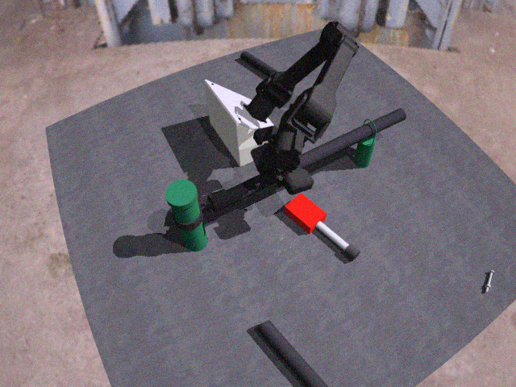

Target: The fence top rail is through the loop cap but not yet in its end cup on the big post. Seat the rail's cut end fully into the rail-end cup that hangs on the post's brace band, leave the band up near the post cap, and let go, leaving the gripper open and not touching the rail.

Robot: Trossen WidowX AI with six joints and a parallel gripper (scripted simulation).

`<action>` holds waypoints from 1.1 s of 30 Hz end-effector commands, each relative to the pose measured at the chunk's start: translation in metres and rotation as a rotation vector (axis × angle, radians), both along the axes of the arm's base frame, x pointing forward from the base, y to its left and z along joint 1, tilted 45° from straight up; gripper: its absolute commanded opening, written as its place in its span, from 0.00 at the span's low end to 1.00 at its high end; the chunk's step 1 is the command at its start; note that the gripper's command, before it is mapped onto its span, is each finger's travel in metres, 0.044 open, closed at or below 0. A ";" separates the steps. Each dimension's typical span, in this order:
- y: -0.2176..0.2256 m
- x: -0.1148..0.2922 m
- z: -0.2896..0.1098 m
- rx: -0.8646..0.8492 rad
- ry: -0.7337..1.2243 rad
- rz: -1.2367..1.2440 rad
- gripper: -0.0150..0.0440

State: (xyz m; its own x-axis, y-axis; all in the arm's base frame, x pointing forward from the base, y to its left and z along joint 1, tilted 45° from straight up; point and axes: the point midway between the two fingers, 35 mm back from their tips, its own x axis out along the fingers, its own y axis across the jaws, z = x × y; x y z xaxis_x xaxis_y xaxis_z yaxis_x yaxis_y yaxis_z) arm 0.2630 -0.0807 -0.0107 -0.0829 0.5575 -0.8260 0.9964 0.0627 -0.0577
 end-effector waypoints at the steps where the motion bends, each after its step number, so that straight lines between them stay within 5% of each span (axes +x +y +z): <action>1: 0.000 -0.001 0.000 0.001 0.005 -0.003 0.25; 33: 0.001 0.005 0.018 0.002 0.005 -0.003 0.25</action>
State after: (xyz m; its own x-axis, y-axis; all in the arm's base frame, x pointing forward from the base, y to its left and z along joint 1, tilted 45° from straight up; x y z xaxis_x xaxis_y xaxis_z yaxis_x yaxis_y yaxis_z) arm 0.2616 -0.0766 0.0000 -0.1053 0.5614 -0.8208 0.9942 0.0772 -0.0748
